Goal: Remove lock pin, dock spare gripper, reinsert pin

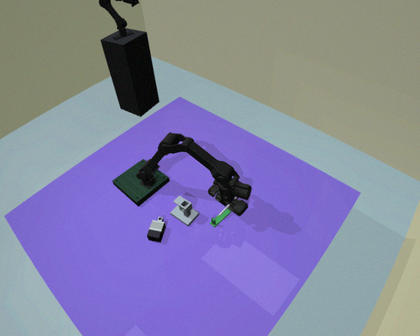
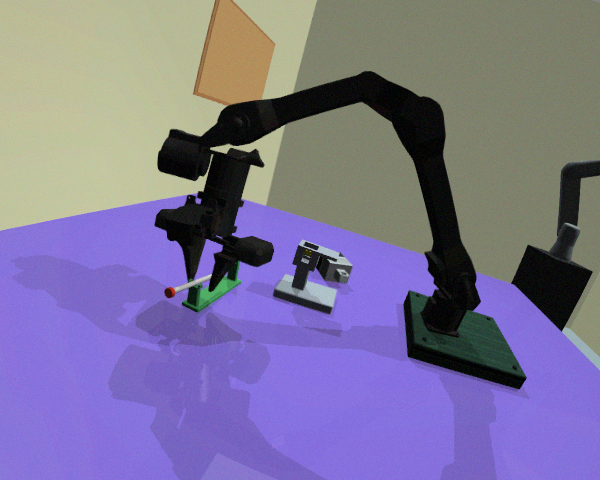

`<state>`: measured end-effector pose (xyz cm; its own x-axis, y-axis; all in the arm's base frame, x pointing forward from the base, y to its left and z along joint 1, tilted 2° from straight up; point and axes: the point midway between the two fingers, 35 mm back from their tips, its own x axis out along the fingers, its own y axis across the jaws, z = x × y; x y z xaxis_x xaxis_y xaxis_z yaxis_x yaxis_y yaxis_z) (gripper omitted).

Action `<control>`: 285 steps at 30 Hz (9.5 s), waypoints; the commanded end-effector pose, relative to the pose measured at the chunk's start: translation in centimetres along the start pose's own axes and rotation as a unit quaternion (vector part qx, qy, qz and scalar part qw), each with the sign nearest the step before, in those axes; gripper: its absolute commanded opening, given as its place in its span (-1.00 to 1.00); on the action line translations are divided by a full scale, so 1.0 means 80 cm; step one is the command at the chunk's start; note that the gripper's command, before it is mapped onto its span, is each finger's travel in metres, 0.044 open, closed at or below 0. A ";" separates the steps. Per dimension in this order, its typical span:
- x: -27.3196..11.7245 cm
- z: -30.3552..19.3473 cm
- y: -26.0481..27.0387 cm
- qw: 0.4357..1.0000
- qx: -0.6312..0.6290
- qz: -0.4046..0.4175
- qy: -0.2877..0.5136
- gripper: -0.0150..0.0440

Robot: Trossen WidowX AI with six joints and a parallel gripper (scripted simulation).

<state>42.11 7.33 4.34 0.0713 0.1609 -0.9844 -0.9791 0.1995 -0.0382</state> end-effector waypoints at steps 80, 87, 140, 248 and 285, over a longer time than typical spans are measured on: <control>-0.001 -0.001 0.003 1.000 0.001 0.006 0.002 -0.49; -0.015 -0.001 0.007 1.000 0.003 0.015 0.005 -0.49; -0.026 -0.074 0.005 1.000 0.005 0.019 0.009 -0.49; 0.001 -0.078 0.006 1.000 0.004 0.009 0.007 -0.49; 0.001 -0.078 0.006 1.000 0.004 0.009 0.007 -0.49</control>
<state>40.57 1.43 3.62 0.0604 0.1499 -0.9869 -0.9782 0.2057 -0.0286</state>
